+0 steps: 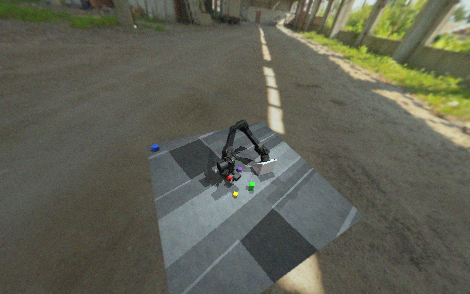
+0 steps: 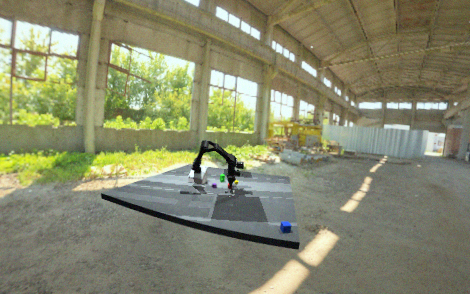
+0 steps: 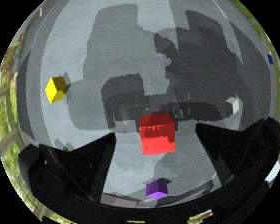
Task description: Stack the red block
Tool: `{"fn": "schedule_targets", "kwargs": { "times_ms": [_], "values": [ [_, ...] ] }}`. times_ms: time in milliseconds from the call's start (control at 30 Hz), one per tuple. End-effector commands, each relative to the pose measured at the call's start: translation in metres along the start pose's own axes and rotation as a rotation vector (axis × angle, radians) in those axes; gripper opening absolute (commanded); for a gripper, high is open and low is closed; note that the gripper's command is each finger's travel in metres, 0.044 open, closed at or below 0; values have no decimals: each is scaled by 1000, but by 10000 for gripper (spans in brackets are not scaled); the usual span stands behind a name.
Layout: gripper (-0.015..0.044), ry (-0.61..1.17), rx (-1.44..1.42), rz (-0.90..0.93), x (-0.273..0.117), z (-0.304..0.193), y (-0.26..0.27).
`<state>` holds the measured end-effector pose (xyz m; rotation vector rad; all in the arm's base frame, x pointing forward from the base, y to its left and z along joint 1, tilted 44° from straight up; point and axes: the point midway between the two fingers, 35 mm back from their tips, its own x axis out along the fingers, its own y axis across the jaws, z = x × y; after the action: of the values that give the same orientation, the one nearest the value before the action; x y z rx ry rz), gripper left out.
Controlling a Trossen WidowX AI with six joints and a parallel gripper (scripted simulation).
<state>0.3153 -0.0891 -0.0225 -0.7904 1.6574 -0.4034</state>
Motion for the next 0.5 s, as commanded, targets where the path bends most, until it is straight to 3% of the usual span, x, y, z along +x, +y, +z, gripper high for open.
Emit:
{"fn": "schedule_targets", "kwargs": {
  "times_ms": [0,467],
  "values": [
    [440,7,-6,-4,8,-2,0],
    [440,8,-6,-5,13,-3,0]
  ]
}}
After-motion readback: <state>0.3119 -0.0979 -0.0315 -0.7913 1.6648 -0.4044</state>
